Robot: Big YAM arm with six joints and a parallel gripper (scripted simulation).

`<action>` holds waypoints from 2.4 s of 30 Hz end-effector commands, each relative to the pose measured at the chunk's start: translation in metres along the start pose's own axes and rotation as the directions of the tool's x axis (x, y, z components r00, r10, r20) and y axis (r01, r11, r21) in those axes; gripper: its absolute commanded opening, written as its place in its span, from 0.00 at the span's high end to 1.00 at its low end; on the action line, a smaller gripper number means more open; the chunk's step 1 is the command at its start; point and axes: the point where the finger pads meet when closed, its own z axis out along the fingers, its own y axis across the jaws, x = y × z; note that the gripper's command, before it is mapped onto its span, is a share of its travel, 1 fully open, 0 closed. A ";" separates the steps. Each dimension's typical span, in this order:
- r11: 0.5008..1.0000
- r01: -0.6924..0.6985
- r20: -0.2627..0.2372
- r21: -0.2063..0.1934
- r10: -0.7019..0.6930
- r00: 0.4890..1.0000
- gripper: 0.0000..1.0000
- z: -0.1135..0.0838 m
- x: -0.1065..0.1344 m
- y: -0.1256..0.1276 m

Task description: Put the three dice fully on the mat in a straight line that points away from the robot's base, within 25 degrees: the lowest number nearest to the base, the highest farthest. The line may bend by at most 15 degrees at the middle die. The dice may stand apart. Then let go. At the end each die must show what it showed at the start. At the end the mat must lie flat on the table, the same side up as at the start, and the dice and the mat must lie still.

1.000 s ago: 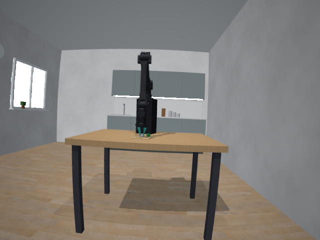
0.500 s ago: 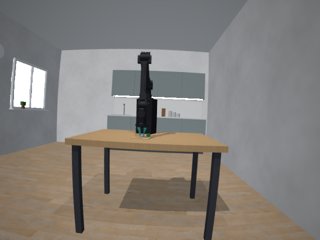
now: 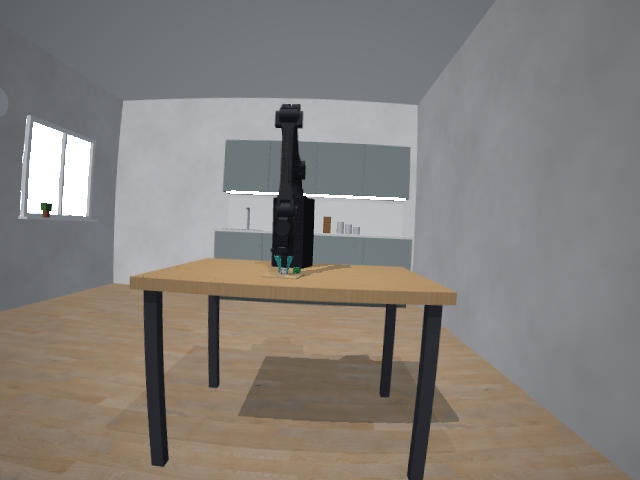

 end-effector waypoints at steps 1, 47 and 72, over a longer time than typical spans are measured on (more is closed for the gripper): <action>1.000 -0.008 0.027 0.001 0.008 1.000 0.80 0.000 -0.010 -0.006; 1.000 -0.008 0.029 0.001 0.008 1.000 0.76 -0.001 -0.011 -0.006; 1.000 -0.008 0.026 0.001 0.008 1.000 0.61 -0.014 -0.011 -0.006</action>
